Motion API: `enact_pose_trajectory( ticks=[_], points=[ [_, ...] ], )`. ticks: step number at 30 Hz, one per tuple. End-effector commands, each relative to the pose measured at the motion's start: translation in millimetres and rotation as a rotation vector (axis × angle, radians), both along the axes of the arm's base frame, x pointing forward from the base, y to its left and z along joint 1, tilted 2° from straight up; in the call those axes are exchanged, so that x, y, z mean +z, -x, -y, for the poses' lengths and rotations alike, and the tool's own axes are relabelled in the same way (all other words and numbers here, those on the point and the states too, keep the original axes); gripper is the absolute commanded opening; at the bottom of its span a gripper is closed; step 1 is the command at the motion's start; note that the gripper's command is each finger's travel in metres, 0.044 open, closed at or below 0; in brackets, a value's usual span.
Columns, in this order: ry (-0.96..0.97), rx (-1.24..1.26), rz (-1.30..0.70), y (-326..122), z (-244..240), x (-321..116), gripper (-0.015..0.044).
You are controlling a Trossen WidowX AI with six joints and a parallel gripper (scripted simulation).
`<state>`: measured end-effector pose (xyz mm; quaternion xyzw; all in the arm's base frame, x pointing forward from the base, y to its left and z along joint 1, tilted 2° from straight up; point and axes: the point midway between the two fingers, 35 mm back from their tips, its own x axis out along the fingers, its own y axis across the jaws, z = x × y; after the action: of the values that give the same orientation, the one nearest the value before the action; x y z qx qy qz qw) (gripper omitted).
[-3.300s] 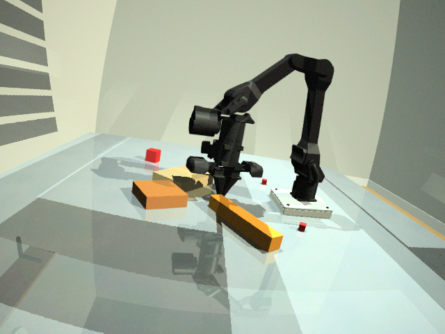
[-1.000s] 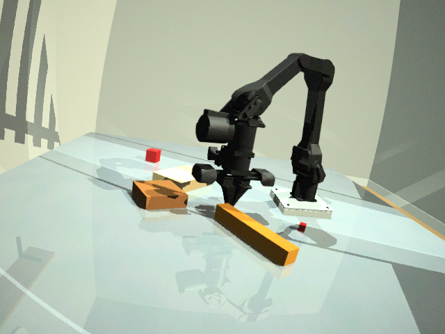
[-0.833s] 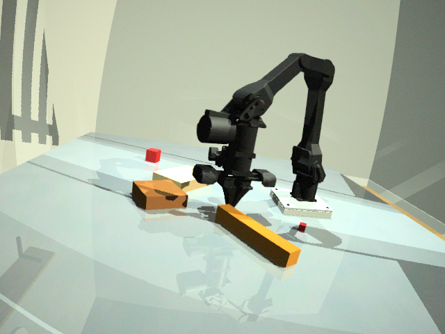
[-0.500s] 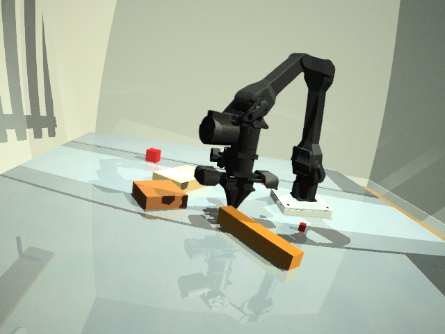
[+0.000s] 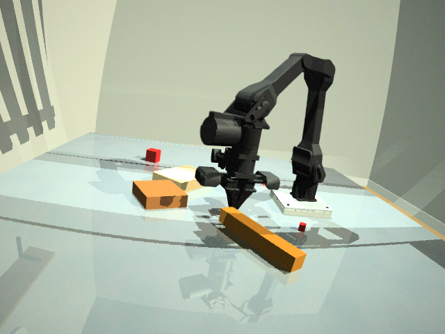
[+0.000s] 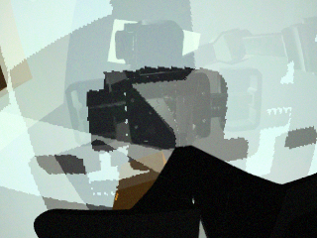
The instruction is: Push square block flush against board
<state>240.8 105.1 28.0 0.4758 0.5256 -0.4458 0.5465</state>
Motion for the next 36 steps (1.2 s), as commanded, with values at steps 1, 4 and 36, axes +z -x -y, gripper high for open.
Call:
enact_pose_trajectory(
  ticks=[1,4,36],
  points=[
    [0.001,0.002,-0.003,-0.7,4.8,-0.7,0.0000],
    [0.001,0.002,-0.003,-1.8,9.8,-0.7,0.0000],
    [0.005,0.019,0.016,-25.2,40.9,58.6,0.0000]
  ],
)
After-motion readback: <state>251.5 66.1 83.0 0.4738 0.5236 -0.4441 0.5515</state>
